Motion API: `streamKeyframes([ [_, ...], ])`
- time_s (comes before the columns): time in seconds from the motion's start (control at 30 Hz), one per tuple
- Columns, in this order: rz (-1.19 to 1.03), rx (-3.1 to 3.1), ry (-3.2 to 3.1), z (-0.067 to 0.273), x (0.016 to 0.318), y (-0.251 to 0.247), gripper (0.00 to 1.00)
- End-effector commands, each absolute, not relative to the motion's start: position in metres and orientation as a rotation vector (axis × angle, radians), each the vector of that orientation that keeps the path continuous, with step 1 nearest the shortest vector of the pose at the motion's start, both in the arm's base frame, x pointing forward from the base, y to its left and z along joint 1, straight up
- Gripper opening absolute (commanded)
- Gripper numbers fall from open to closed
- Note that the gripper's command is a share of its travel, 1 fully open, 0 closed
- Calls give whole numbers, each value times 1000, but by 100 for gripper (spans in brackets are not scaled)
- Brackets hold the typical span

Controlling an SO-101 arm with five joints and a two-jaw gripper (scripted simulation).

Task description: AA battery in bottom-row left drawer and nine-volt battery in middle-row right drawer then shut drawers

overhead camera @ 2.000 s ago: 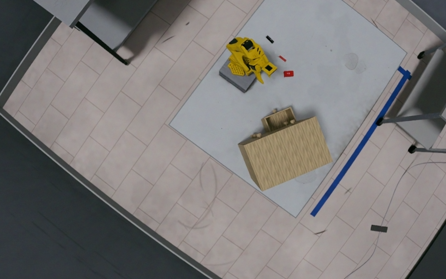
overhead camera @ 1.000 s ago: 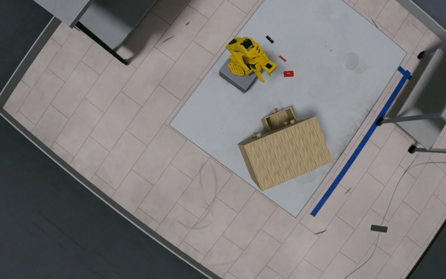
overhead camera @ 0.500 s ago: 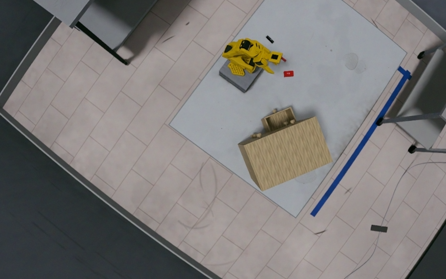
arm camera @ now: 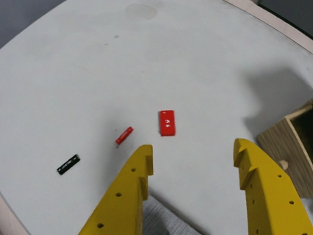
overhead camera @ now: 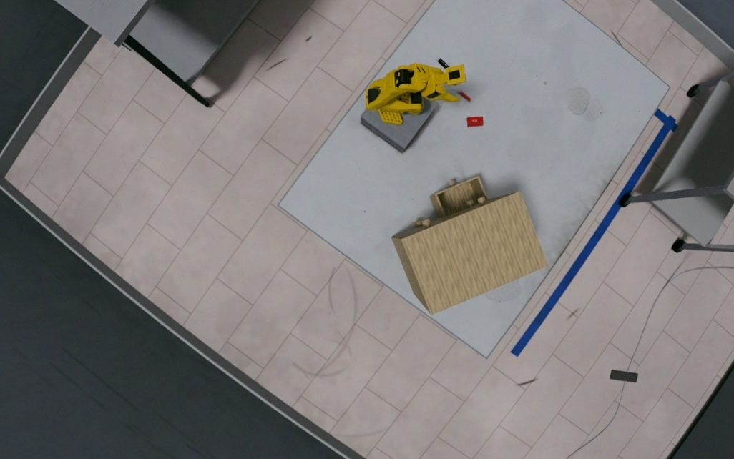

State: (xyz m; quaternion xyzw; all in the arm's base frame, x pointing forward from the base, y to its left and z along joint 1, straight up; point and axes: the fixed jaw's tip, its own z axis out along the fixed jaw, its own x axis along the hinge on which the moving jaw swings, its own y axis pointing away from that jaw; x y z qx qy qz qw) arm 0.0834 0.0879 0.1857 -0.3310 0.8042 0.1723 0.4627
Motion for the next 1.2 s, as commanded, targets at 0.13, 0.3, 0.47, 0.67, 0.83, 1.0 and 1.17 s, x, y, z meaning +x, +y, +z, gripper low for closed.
streamKeyframes([
  [0.13, 555, -1031, 1887, 187, 62, 104, 21],
  [0.3, 649, -1193, 1813, 187, 44, 112, 21],
  [0.47, 742, -1351, 1727, 187, 25, 118, 21],
  [0.67, 814, -1475, 1651, 187, 10, 120, 21],
  [0.83, 891, -1606, 1559, 187, -7, 121, 21],
  [1.0, 891, -1606, 1559, 187, -7, 121, 21],
  [1.17, 891, -1606, 1559, 187, -7, 121, 21],
])
